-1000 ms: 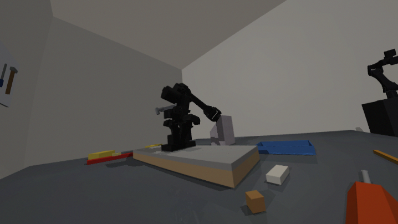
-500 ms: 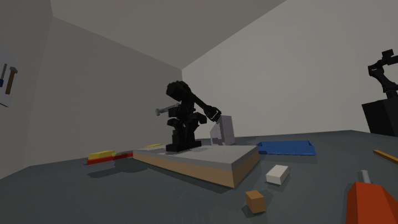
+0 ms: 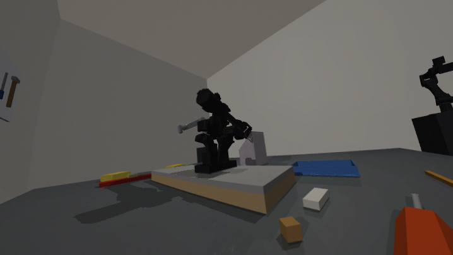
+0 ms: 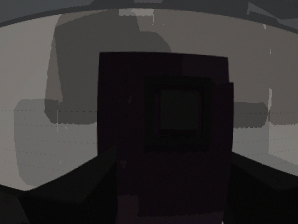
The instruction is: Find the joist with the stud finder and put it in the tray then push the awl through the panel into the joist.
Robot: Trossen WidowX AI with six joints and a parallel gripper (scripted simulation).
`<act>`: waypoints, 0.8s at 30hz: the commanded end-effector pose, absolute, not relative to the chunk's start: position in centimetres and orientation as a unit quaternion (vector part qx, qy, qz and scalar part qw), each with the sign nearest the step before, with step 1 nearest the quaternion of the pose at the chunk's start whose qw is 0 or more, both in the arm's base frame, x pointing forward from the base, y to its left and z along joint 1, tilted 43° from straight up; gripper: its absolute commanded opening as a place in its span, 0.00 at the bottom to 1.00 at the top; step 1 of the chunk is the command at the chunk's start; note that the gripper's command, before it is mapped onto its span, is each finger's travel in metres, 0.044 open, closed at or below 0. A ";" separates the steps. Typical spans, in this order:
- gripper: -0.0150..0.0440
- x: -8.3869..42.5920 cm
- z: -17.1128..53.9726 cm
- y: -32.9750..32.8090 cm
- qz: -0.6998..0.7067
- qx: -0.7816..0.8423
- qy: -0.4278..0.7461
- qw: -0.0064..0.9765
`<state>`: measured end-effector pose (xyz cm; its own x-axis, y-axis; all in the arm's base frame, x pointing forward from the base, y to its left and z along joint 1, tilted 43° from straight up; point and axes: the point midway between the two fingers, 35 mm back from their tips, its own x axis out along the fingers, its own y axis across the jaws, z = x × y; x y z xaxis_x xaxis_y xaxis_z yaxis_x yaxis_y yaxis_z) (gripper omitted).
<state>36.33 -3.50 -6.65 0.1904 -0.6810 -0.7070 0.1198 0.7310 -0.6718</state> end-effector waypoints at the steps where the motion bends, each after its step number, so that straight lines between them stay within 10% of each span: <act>1: 0.25 36.4 -7.3 -2.8 -0.272 -0.244 0.575 0.732; 24: 0.25 37.0 -10.8 1.1 -0.272 -0.243 0.575 0.732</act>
